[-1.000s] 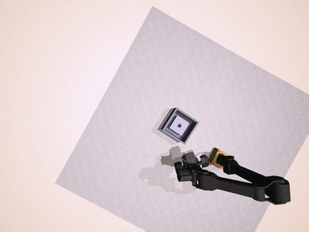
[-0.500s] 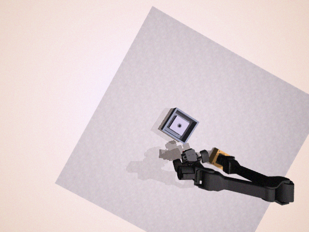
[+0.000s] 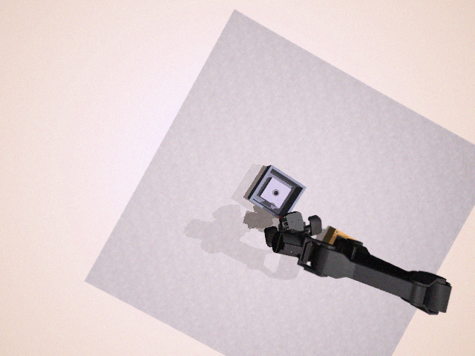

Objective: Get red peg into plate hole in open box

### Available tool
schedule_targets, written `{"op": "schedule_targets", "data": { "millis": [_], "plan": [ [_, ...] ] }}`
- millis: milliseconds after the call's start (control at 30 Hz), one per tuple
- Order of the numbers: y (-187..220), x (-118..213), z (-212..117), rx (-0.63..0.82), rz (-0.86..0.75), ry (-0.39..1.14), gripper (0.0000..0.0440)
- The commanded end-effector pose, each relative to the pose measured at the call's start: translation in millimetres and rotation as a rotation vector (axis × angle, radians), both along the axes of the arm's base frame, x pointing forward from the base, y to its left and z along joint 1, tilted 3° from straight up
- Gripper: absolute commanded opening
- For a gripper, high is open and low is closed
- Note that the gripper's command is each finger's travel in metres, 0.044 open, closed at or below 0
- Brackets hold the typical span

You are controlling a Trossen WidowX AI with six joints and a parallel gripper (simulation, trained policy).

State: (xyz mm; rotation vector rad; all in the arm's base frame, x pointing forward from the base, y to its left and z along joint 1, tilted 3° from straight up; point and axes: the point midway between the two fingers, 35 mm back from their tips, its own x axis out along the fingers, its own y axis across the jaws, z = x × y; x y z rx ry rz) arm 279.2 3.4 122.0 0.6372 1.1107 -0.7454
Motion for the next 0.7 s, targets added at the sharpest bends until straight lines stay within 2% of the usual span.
{"op": "schedule_targets", "data": {
  "millis": [0,667],
  "plan": [
    [-15,8,0,-0.005,-0.026,-0.006,0.0000],
    [-70,39,-22,0.029,-0.133,-0.013,0.0007]
  ]
}}
